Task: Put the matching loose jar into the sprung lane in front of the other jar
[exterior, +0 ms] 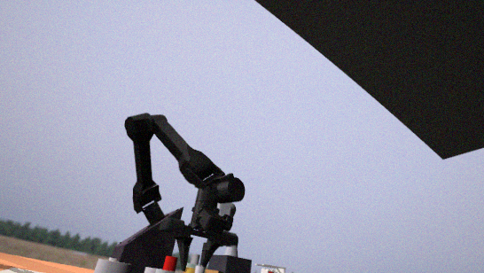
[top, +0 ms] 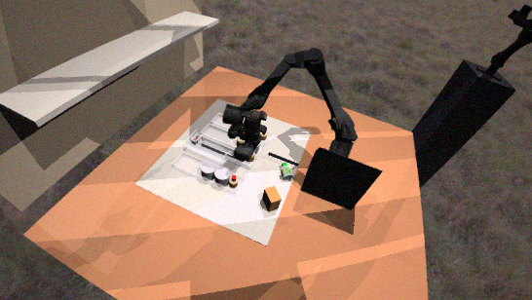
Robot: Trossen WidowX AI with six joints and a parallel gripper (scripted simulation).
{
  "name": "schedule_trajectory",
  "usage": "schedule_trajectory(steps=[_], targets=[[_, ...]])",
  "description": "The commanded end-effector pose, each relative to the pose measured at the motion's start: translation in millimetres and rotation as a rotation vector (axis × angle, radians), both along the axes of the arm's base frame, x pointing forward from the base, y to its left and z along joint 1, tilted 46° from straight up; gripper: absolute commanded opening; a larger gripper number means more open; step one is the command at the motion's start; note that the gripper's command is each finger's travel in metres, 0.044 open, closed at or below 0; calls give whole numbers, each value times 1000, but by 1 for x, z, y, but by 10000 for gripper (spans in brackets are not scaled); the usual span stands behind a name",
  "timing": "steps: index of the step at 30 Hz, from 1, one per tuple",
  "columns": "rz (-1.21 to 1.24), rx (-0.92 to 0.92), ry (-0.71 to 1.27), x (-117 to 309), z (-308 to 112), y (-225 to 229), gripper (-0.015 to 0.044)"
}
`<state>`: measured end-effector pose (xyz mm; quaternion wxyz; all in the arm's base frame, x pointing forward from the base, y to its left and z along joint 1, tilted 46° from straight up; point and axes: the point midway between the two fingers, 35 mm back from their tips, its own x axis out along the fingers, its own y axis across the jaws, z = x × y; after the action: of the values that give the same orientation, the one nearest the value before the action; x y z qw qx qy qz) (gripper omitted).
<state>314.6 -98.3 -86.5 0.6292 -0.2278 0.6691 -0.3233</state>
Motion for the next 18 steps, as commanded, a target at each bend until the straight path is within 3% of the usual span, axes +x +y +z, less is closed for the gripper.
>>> schedule_trajectory(steps=[1, 18], targets=[[8, -8, -28, 12, 3, 0, 0], [8, -8, -28, 12, 2, 0, 0]])
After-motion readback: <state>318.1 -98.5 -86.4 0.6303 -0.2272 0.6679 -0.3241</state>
